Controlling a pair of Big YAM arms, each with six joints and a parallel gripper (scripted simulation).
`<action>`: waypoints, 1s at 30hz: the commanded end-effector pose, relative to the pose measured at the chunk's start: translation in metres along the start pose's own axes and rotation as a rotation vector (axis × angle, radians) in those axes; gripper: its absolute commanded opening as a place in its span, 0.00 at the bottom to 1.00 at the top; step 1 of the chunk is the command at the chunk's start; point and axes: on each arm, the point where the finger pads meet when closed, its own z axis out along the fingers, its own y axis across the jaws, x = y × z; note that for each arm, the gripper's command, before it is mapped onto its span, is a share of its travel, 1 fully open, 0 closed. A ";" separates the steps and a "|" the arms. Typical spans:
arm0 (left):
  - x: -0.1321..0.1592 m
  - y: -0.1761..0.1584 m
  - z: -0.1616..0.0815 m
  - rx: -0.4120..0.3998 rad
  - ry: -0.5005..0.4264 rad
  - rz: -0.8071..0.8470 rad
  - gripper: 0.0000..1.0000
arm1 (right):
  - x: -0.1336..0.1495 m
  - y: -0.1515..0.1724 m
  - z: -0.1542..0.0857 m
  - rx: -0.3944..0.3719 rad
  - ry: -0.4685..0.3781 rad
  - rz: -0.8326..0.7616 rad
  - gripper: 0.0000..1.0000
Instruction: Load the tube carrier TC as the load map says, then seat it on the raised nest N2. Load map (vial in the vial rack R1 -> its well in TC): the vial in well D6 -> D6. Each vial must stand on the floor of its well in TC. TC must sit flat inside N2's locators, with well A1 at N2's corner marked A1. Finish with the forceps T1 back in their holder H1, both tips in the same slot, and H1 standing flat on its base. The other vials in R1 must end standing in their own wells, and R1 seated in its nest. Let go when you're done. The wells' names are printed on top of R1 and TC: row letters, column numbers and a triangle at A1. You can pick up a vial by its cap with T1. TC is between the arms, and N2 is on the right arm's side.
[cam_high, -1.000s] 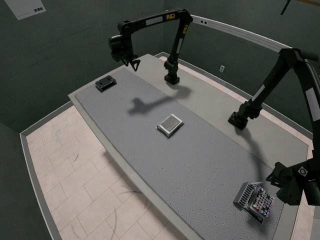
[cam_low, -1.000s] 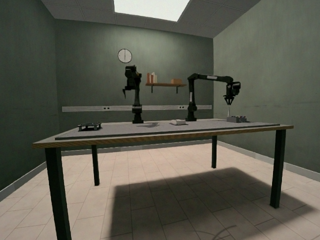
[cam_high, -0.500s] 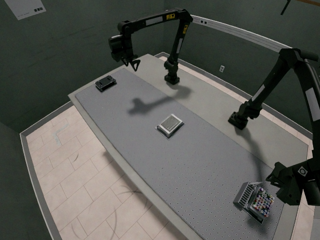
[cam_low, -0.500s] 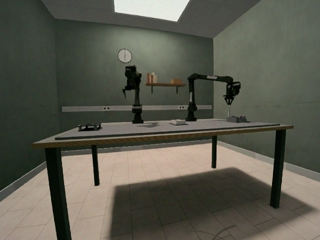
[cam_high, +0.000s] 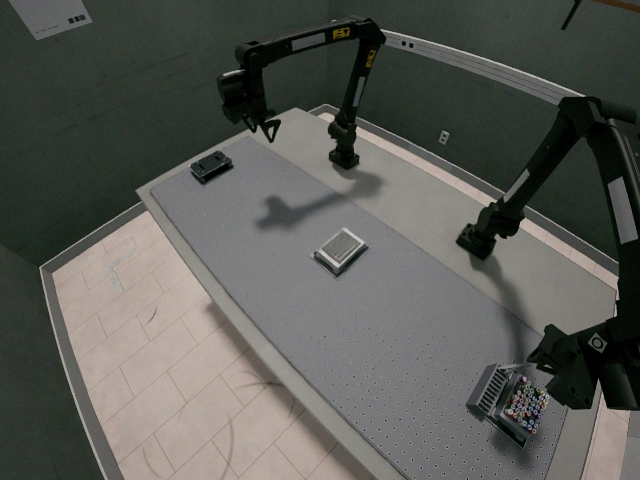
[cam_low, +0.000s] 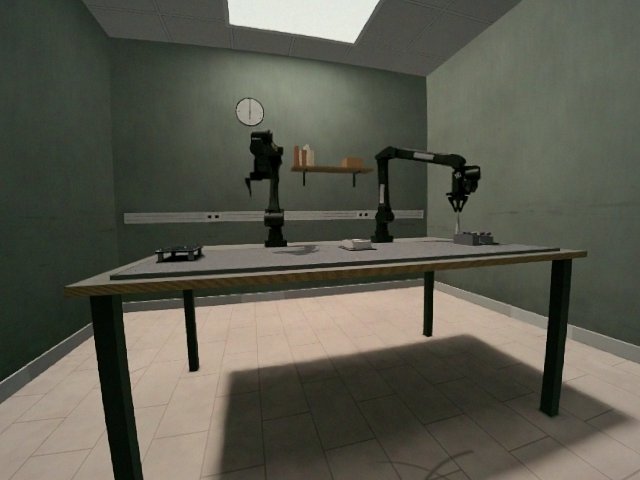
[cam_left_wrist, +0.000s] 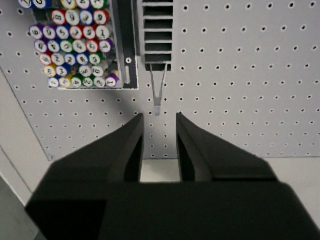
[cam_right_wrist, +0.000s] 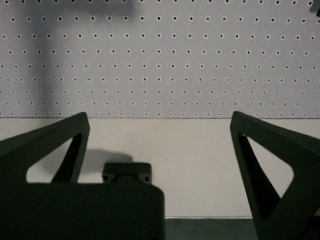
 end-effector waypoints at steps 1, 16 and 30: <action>-0.003 0.004 0.013 0.004 0.004 0.003 0.24 | -0.007 -0.002 -0.012 0.009 -0.033 0.009 1.00; -0.001 0.006 0.034 0.004 0.004 0.005 0.24 | -0.007 -0.002 -0.012 0.009 -0.033 0.009 1.00; 0.000 0.007 0.054 0.004 0.004 0.003 0.24 | -0.007 -0.002 -0.012 0.009 -0.033 0.009 1.00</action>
